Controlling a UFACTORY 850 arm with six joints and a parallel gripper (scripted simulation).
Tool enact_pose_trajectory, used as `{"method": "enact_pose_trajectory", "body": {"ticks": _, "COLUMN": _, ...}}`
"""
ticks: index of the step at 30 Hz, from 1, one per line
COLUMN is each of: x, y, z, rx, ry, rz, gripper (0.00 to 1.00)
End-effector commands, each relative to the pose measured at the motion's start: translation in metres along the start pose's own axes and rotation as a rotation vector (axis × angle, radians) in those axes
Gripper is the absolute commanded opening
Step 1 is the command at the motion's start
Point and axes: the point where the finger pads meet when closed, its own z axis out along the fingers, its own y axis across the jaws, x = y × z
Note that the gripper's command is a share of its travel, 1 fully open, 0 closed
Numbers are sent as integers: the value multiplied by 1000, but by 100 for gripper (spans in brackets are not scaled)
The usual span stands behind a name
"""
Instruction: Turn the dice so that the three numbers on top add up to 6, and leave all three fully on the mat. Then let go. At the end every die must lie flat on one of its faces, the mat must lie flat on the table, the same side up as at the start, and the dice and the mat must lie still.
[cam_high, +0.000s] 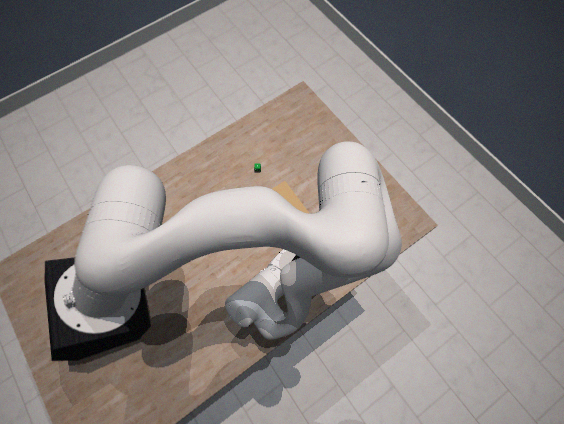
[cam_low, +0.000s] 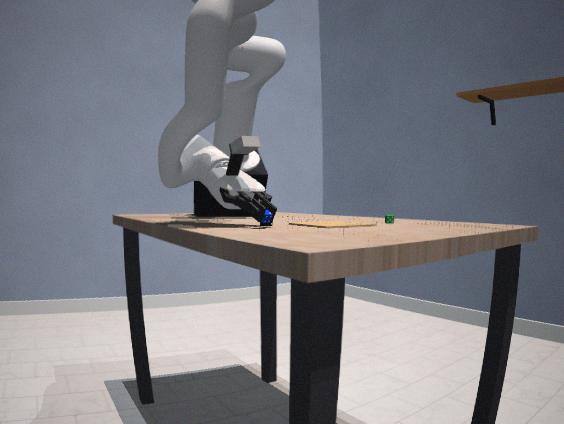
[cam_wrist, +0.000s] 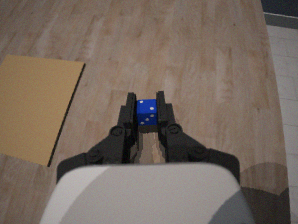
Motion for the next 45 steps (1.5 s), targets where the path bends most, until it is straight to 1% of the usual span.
{"method": "enact_pose_trajectory", "body": {"ticks": 1, "x": -2, "y": 0, "z": 1, "rx": 0, "ry": 1, "rz": 0, "gripper": 15}}
{"method": "enact_pose_trajectory", "body": {"ticks": 16, "x": -8, "y": 0, "z": 5, "rx": 0, "ry": 1, "rz": 0, "gripper": 15}}
{"method": "enact_pose_trajectory", "body": {"ticks": 45, "x": -9, "y": 0, "z": 5, "rx": 0, "ry": 1, "rz": 0, "gripper": 15}}
